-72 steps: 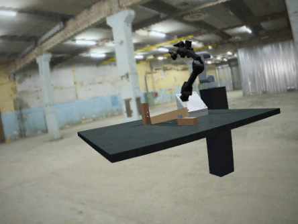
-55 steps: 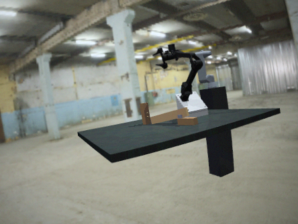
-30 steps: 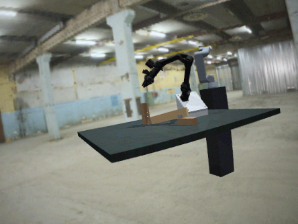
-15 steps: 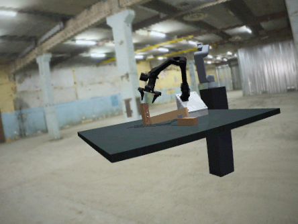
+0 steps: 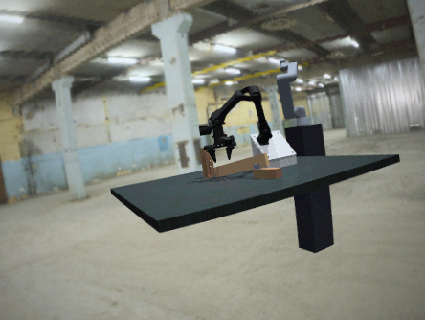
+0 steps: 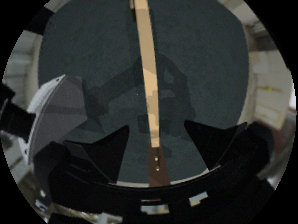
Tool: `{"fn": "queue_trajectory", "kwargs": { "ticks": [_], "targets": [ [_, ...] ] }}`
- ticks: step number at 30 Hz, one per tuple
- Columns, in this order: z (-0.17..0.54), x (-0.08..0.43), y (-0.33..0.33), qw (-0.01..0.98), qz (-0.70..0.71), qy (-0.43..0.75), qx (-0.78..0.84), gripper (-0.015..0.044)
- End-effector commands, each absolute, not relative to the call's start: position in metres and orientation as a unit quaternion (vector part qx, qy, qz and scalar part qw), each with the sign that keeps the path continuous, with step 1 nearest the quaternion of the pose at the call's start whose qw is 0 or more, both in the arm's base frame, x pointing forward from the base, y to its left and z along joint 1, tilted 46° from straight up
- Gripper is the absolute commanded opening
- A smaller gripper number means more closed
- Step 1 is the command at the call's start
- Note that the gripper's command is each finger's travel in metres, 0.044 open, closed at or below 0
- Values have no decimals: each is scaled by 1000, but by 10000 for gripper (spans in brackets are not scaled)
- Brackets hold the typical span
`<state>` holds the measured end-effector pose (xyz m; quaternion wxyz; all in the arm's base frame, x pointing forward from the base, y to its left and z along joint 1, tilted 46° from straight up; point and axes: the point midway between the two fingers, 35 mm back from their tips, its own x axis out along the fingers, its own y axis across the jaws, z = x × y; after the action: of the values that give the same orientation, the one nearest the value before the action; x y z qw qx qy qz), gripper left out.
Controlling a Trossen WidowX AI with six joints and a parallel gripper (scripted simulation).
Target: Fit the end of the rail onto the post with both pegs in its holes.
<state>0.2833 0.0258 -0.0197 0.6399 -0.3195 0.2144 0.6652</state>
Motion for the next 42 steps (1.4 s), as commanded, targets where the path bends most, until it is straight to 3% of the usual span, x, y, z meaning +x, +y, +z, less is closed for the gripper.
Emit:
{"fn": "queue_trajectory", "kwargs": {
  "ticks": [1,42],
  "targets": [
    [-20,280,27,634,671,201,-326,440],
    [-64,281,73,635,671,201,-325,440]
  ]
}}
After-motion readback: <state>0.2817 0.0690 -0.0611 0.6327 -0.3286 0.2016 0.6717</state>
